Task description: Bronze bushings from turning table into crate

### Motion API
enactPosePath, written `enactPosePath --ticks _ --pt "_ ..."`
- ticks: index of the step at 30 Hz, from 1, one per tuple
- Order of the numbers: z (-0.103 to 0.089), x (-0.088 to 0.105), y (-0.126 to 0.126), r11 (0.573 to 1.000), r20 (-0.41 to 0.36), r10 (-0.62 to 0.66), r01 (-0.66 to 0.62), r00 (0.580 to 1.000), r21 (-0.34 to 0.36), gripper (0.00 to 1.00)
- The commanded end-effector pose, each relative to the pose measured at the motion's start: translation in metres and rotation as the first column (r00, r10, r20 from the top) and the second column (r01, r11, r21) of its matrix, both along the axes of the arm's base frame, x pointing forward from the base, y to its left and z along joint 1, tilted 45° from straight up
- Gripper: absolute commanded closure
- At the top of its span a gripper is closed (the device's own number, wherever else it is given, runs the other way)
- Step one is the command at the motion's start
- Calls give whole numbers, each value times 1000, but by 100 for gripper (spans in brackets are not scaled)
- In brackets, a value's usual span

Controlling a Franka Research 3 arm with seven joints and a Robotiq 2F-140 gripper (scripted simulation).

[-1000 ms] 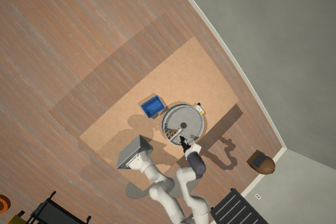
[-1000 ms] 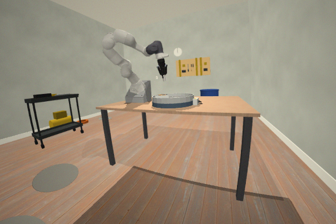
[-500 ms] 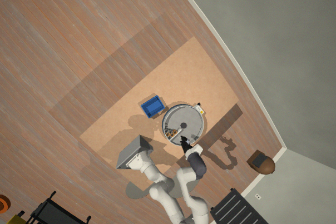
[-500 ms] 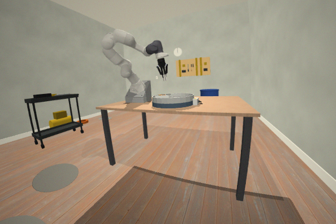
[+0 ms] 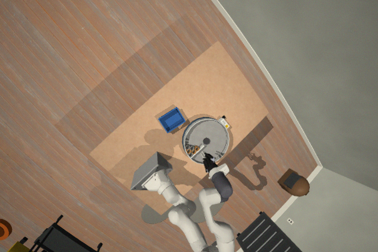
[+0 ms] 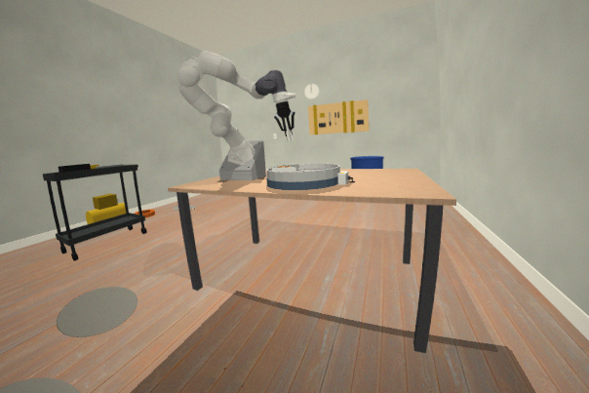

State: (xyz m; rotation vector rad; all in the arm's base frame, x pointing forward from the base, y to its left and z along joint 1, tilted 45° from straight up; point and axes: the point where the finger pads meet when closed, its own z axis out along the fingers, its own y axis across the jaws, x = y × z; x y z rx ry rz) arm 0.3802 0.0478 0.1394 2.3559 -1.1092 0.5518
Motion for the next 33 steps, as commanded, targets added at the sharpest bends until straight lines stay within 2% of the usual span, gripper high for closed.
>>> enactPosePath --ticks 1,11,26,28,29,33 --pt "0 1 0 992 106 -128 125 986 26 90" --pt "1 4 -1 974 180 -228 221 957 60 90" --pt "1 9 -4 904 318 -428 401 846 148 90" --pt "1 9 -4 904 318 -428 401 846 148 90" --pt "1 9 -5 889 338 -458 427 822 165 90" --pt "1 10 -6 865 365 -501 464 785 190 90"
